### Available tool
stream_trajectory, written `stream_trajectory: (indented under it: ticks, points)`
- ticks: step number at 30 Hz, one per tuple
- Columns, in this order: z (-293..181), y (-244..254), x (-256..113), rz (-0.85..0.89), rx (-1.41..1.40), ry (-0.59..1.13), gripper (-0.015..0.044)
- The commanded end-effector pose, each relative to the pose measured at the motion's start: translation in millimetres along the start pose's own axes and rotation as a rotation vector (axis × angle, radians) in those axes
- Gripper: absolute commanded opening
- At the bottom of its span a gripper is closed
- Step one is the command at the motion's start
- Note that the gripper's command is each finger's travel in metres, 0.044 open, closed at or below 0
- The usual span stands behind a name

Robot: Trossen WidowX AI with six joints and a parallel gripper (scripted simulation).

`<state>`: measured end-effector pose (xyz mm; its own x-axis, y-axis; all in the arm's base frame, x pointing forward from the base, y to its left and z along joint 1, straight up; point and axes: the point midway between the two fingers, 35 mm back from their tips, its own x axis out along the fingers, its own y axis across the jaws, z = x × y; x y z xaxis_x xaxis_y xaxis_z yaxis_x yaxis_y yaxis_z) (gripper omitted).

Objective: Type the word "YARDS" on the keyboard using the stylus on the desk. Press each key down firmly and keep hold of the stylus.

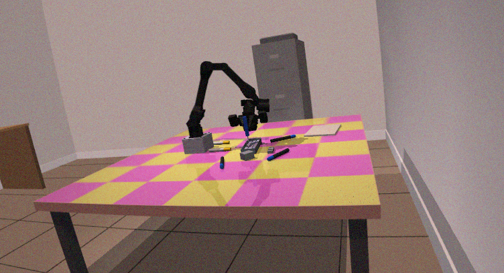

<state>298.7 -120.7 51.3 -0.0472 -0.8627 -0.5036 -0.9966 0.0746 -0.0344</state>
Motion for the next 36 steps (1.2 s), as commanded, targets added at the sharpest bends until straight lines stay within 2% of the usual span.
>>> stream_trajectory:
  ticks: [1,11,14,36]
  points:
    - [-1.1,1.8,4.1,-0.001,-0.01,0.006,0.0]
    - [15.2,2.8,13.7,-0.001,-0.01,0.006,0.0]
    - [17.0,2.4,16.0,-0.001,-0.01,0.006,0.0079]
    - [25.2,2.6,20.8,-0.001,-0.01,0.006,0.0081]
